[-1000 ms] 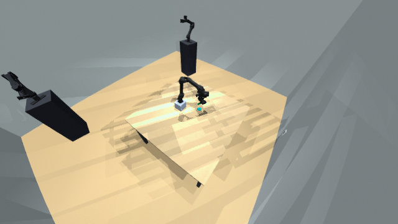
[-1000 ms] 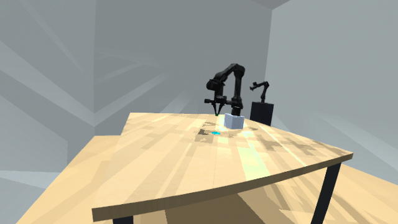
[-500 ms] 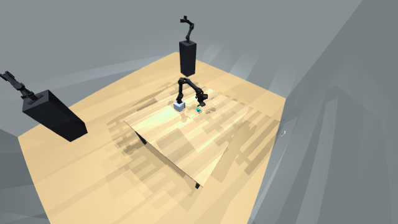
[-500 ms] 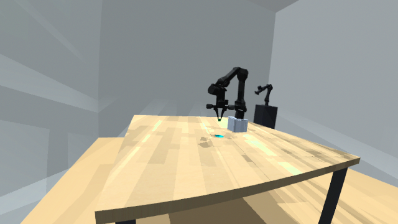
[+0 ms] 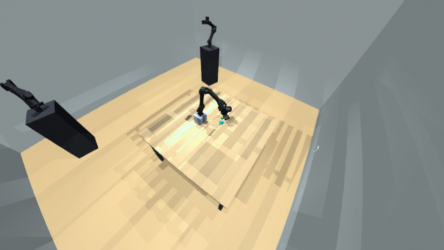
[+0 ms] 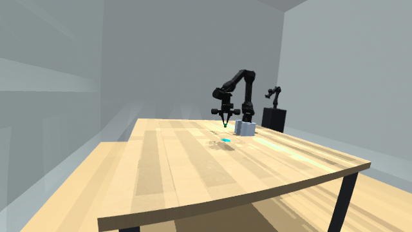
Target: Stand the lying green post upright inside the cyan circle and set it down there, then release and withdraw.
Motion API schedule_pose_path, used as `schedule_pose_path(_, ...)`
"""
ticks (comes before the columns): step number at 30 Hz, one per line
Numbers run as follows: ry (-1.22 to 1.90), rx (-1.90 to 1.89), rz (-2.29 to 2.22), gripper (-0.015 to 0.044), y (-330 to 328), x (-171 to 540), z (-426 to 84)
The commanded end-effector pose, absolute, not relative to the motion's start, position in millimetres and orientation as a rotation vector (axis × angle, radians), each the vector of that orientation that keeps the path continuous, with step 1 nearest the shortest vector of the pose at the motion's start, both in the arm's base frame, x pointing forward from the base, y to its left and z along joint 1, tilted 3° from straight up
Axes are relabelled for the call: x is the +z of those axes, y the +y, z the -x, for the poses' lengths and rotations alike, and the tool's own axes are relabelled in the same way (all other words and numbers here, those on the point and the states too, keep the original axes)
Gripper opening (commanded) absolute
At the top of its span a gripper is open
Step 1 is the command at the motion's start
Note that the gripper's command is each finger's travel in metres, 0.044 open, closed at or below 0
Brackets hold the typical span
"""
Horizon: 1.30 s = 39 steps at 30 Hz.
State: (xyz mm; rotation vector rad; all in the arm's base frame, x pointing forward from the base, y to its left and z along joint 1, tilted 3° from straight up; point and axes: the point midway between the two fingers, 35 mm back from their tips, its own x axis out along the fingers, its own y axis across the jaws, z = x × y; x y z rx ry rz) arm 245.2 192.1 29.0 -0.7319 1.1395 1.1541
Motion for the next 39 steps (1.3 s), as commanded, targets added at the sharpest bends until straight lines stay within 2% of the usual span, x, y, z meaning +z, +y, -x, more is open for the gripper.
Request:
schedule_pose_path(1,1.133,1.159,0.7,0.0023,191.9,24.4,-245.4)
schedule_pose_path(39,0.942,1.205,0.462,0.0023,193.6,8.6,-260.9)
